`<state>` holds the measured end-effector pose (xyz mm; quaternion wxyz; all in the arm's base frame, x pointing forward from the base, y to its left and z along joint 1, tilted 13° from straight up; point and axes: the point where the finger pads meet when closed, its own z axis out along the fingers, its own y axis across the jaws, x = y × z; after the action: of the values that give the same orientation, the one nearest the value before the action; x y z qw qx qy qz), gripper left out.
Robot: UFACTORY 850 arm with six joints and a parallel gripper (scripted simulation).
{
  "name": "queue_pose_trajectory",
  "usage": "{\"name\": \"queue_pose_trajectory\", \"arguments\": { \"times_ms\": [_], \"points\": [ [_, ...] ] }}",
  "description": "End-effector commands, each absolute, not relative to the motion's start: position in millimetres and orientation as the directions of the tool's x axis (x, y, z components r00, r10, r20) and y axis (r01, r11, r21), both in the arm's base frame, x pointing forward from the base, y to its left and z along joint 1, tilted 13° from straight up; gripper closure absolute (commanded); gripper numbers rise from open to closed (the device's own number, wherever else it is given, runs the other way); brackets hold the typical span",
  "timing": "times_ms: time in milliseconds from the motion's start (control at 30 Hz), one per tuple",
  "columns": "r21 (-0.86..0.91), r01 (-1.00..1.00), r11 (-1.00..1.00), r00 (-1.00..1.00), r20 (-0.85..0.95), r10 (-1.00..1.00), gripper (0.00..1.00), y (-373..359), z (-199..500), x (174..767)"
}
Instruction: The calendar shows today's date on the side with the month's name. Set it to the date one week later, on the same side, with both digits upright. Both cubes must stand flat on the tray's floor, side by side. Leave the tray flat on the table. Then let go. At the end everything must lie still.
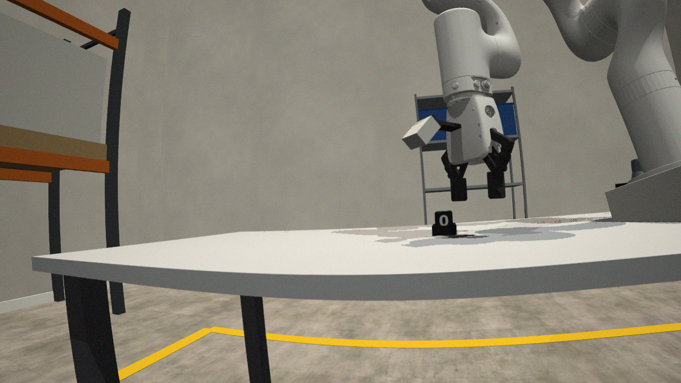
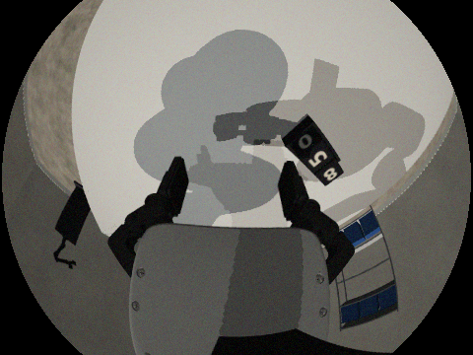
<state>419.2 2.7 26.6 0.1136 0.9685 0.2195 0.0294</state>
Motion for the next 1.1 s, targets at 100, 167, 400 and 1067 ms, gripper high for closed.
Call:
{"name": "queue_pose_trajectory", "arguments": {
  "times_ms": [100, 167, 400, 1067],
  "points": [
    [0.229, 0.48, -0.847, 0.872, -0.021, 0.489, 0.0, -15.0, 32.1, 432.7],
    [0.229, 0.48, -0.847, 0.872, -0.021, 0.489, 0.0, -19.1, 33.3, 435.5],
    [0.228, 0.499, -0.836, 0.862, -0.026, 0.507, 0.0, -24.4, 34.8, 439.3],
    [0.224, 0.59, -0.776, 0.802, -0.051, 0.595, 0.0, -68.9, 47.3, 470.5]
  ]
}}
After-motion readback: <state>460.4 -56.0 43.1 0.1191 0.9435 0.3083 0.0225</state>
